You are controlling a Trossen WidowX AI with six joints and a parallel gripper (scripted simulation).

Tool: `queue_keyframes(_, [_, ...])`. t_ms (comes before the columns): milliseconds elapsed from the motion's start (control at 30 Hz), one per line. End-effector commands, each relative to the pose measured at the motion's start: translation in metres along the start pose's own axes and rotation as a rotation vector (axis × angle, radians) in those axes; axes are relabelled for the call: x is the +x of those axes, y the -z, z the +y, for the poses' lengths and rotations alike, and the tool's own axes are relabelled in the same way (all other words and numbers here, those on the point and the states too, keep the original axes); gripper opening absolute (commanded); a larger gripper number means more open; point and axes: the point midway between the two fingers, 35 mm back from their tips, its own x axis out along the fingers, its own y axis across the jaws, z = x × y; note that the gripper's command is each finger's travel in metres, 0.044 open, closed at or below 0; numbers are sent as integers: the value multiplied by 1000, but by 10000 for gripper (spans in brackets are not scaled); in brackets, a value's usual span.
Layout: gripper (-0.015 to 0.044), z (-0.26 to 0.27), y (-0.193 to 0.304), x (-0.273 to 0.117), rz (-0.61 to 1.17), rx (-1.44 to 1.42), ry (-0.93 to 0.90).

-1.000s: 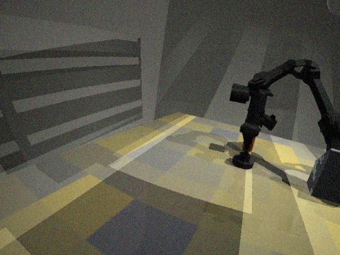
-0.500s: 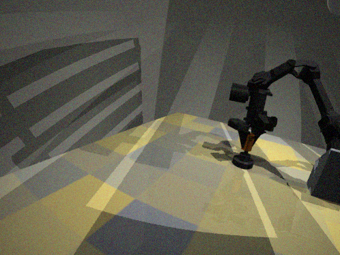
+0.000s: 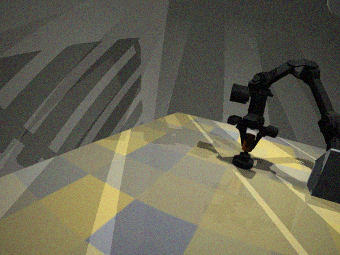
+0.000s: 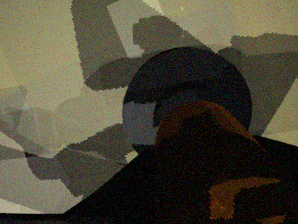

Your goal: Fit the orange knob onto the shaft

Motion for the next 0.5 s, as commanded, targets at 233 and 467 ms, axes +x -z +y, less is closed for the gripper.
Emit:
queue_keyframes(233, [0,-1,1,-4,1,701,6])
queue_keyframes(467, [0,-3,1,-3,-1,1188,6])
